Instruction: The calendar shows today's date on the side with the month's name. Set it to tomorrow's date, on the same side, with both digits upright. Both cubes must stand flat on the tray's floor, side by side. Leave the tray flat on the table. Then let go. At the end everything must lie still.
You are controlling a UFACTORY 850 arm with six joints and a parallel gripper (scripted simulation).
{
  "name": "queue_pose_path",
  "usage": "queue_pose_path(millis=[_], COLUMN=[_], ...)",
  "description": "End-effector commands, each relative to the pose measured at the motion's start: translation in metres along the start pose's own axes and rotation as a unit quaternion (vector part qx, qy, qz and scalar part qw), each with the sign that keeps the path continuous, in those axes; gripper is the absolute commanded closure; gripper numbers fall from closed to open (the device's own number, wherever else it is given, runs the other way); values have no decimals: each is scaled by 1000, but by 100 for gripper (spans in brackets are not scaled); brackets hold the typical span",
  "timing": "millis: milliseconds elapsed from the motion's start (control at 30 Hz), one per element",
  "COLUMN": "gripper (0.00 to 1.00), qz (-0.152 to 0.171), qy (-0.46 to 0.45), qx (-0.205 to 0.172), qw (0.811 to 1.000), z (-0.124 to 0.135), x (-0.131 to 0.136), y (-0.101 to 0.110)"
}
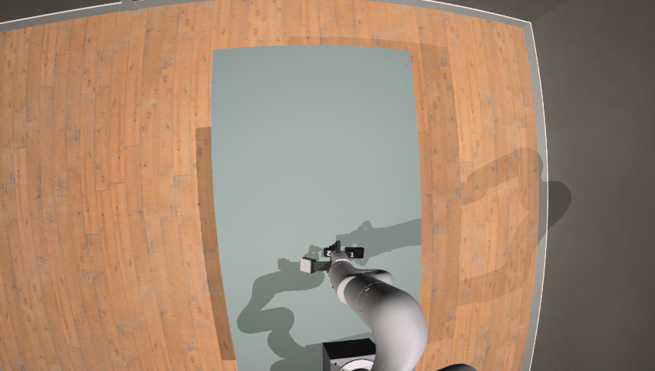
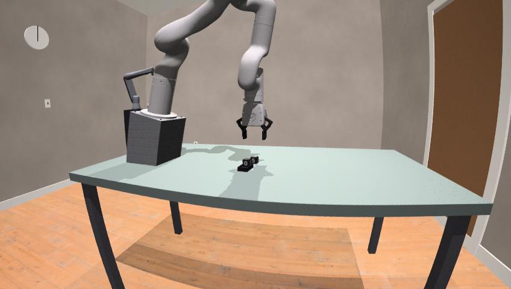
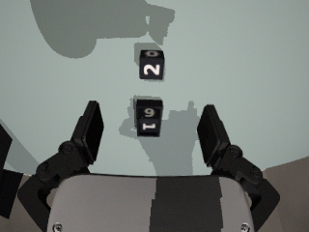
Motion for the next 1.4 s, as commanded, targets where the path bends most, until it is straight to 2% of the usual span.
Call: queue_pose_path(millis=[0, 400, 667, 700, 1367], gripper=[0, 0, 0, 53, 53], qz=[1, 1, 1, 1, 1], qy=[0, 0, 1, 1, 1], qx=[0, 0, 0, 0, 0], qw=[1000, 1000, 1000, 1000, 1000], z=[0, 0, 0, 0, 0], x=[1, 1, 0, 0, 0], y=[0, 0, -11, -11, -11])
Point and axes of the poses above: the point where the finger pads meet when closed, its own y axis back along the fingers, its own x axis across the jaws, z = x × y, the point moved 6 cm from there along y, back along the fingers, and after that the axes turned 10 degrees about y, right-handed, at the moved point
